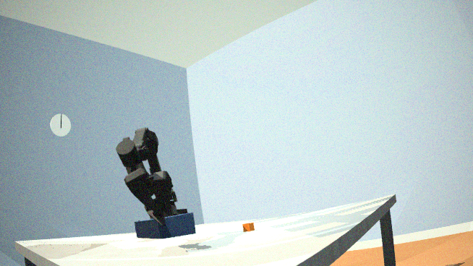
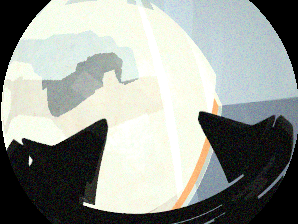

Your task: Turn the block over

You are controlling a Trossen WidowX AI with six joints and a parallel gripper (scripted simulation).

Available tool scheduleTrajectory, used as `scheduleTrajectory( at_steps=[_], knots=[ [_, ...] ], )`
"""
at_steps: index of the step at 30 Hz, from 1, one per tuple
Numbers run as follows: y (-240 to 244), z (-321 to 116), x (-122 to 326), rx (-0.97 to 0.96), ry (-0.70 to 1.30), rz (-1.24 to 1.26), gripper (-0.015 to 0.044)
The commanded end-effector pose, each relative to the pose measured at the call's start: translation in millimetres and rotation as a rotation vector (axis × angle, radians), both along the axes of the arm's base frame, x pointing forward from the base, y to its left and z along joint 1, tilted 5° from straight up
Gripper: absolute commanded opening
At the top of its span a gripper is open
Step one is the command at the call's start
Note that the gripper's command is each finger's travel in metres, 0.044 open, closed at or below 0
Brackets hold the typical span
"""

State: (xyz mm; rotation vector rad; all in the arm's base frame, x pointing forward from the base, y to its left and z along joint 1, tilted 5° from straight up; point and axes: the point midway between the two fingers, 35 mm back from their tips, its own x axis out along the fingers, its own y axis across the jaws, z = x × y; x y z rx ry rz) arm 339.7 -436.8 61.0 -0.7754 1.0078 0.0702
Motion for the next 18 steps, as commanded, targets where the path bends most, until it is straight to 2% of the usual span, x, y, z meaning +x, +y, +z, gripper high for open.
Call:
scheduleTrajectory(
  at_steps=[1, 6, 11, 18],
  knots=[
    [49.2, -3.9, 34.4, 0.134, 0.011, -0.063, 0.044],
    [108.4, -11.3, 65.7, 0.276, 0.051, -0.144, 0.044],
    [194.6, -21.4, 91.6, 0.43, 0.159, -0.289, 0.044],
    [319.4, -29.0, 94.6, 0.52, 0.335, -0.538, 0.044]
  ],
)
